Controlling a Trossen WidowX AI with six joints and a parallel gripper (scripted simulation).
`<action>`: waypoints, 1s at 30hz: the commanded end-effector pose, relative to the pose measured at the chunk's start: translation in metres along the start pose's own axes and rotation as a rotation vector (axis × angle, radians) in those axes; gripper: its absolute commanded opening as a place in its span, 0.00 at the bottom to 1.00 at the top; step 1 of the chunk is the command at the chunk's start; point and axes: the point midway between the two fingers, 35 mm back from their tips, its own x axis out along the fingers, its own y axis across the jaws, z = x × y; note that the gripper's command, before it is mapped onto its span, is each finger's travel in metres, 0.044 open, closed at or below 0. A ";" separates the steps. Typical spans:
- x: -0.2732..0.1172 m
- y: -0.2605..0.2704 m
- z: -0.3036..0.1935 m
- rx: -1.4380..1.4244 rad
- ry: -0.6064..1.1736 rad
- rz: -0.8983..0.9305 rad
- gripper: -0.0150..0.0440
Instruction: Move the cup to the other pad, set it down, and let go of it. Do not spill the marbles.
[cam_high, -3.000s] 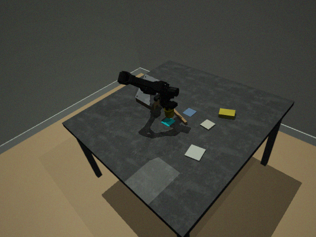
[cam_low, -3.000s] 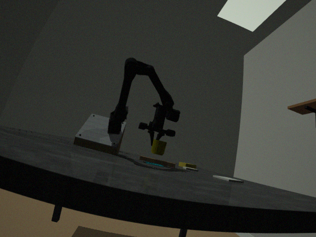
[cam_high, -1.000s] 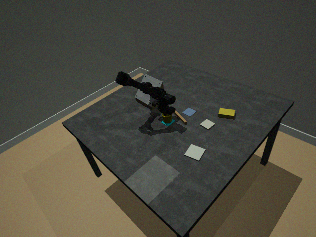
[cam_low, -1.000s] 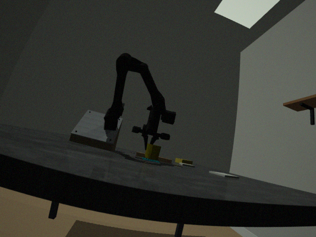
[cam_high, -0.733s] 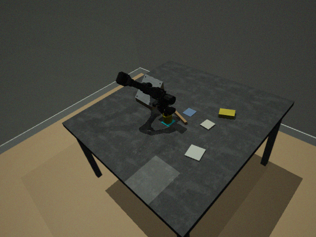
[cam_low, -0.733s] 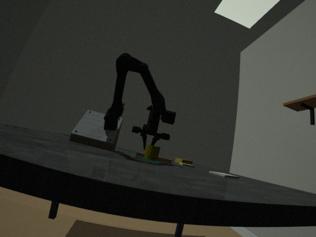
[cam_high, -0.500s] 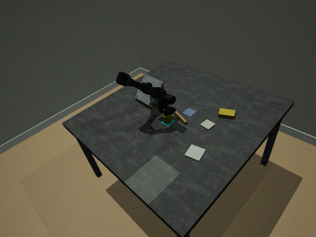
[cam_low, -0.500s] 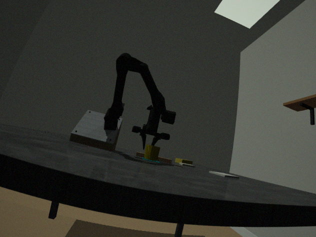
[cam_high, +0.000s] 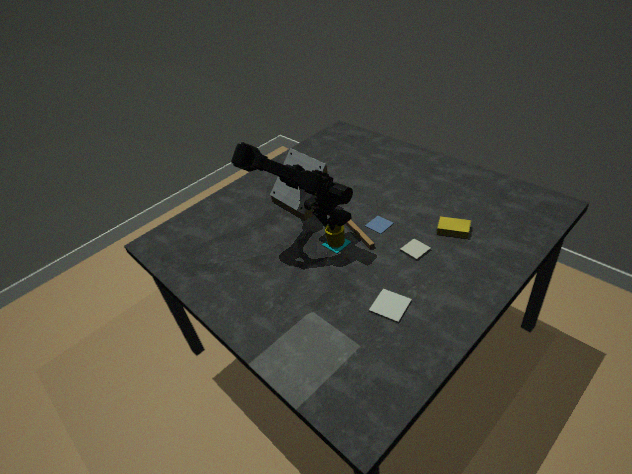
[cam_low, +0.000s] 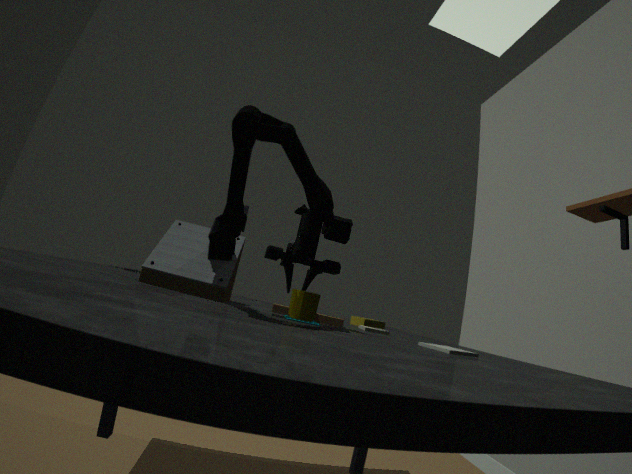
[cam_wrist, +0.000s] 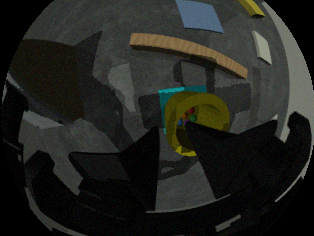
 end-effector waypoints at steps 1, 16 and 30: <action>-0.005 -0.002 0.000 0.008 -0.005 -0.006 0.50; -0.022 -0.001 0.001 0.005 -0.003 -0.005 0.50; -0.029 0.003 0.001 -0.005 0.006 0.001 0.68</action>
